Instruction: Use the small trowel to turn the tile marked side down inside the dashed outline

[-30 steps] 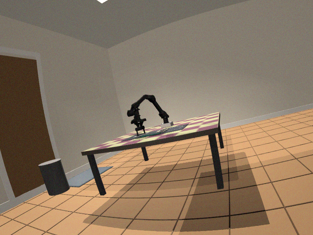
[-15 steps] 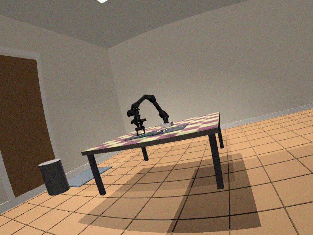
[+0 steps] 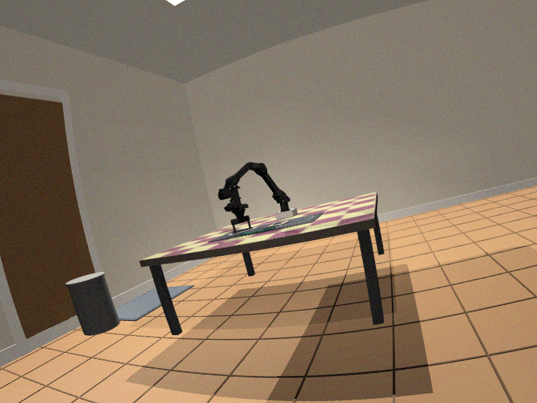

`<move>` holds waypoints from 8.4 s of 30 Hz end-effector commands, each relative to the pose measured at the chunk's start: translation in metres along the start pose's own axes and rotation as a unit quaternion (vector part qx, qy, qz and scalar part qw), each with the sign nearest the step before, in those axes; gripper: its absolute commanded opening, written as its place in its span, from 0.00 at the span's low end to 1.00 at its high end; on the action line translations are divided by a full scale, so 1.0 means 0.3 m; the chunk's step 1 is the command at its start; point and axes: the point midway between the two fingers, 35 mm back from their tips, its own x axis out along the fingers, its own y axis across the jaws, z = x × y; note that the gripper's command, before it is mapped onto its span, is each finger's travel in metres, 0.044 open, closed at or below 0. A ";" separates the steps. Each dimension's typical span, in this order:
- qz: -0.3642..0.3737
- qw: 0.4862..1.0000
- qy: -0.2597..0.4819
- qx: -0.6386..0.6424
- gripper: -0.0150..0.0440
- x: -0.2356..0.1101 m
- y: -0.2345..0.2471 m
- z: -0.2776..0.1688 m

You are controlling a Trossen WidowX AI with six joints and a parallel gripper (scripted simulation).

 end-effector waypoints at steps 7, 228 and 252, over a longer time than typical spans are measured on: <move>0.000 0.987 0.000 0.158 0.47 0.001 -0.002 0.001; 0.000 0.387 0.000 -0.922 0.47 0.001 -0.006 0.006; -0.001 0.475 0.000 -0.880 0.71 0.001 -0.007 0.007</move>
